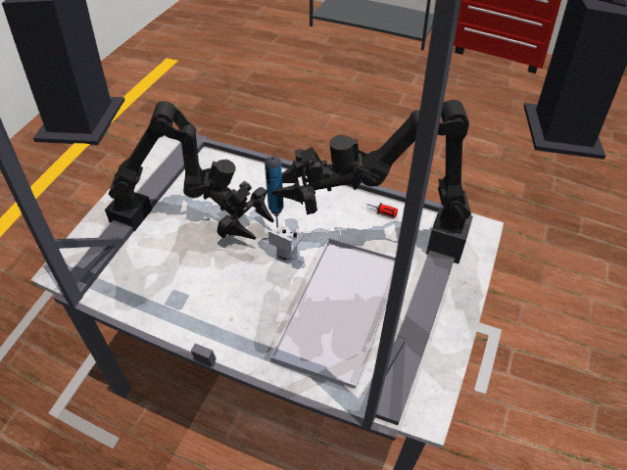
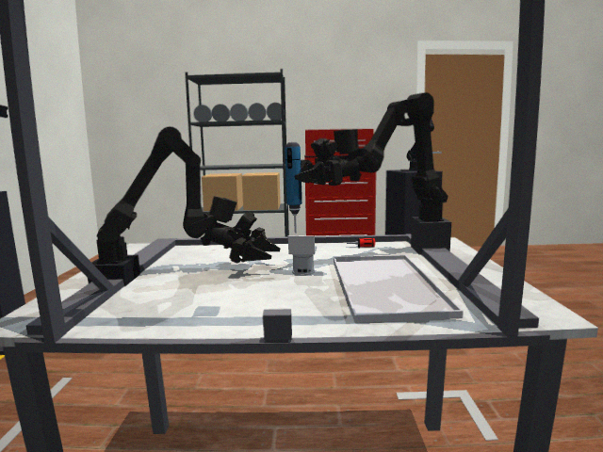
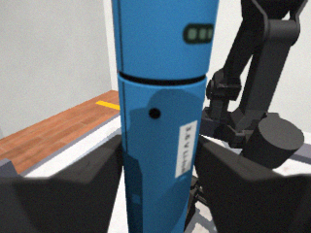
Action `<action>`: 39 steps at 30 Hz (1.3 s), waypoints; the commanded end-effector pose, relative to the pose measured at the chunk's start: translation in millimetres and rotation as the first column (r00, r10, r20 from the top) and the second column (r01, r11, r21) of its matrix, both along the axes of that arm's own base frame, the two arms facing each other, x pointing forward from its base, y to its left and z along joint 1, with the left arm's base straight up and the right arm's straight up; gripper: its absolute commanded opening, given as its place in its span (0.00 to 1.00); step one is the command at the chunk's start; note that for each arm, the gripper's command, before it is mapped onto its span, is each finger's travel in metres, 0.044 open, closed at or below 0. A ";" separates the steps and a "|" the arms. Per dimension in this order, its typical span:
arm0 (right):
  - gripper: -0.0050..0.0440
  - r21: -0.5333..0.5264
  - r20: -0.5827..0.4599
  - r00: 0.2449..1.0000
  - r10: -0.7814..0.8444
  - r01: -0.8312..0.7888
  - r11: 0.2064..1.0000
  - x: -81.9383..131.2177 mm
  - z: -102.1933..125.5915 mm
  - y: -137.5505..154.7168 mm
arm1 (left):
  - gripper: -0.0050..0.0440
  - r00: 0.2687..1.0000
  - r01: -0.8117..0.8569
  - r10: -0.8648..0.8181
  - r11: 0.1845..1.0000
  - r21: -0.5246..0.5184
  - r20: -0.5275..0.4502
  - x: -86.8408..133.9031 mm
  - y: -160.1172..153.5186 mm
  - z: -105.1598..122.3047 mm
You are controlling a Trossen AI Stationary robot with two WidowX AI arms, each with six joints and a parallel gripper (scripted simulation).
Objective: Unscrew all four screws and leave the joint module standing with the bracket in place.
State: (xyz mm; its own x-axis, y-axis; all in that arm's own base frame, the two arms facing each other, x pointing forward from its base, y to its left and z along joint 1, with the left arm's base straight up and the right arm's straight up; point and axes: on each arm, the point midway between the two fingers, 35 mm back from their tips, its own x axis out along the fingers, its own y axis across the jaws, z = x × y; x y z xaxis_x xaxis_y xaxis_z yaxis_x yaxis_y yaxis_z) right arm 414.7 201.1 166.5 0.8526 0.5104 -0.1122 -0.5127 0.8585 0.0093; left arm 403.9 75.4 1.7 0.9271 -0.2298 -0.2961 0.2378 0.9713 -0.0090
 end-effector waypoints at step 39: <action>0.43 0.024 0.062 0.998 0.013 -0.015 1.000 -2.7 16.0 -14.2 | 0.60 0.999 0.001 -0.002 1.000 0.011 0.051 86.6 -18.9 -7.9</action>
State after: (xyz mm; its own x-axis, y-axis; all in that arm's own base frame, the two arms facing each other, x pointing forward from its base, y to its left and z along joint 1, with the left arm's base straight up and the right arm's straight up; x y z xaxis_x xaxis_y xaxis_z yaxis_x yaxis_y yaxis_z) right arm 410.8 194.1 159.5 0.8456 0.5211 -0.1159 -0.5232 0.8521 0.0138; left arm 484.8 54.8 -20.4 0.9313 -0.2319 -0.2810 0.2407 0.9706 -0.0034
